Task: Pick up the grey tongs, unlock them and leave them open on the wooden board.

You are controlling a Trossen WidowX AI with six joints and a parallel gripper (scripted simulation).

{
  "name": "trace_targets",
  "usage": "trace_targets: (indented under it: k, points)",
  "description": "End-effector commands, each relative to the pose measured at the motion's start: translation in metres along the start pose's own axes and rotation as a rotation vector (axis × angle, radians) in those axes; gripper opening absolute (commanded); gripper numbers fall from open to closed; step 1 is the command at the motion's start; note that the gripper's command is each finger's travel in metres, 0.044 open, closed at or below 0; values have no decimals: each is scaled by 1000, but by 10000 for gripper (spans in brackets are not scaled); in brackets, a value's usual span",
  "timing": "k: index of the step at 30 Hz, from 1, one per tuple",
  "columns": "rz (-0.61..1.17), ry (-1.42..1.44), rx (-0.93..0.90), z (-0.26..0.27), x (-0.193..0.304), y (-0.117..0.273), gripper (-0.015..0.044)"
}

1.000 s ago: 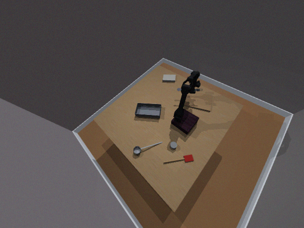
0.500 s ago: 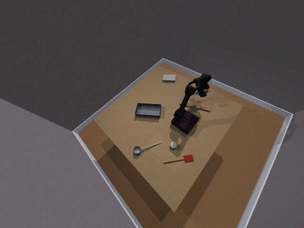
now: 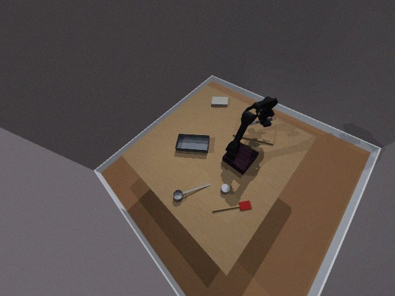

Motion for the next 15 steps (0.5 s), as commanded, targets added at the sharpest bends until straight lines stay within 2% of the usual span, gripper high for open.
trace_targets:
  k: [1,15]
  points:
    - [-62,25,11,2,1,2,-150]
    - [-396,107,51,13,11,8,-150]
Point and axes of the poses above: the point midway between the two fingers, 35 mm back from their tips, its own y axis back along the fingers, its own z axis across the jaws, x = y × z, the point moved 5 cm from there along y, back along the fingers, and after that the axes turned 1 degree about y, right-handed, at the moved point
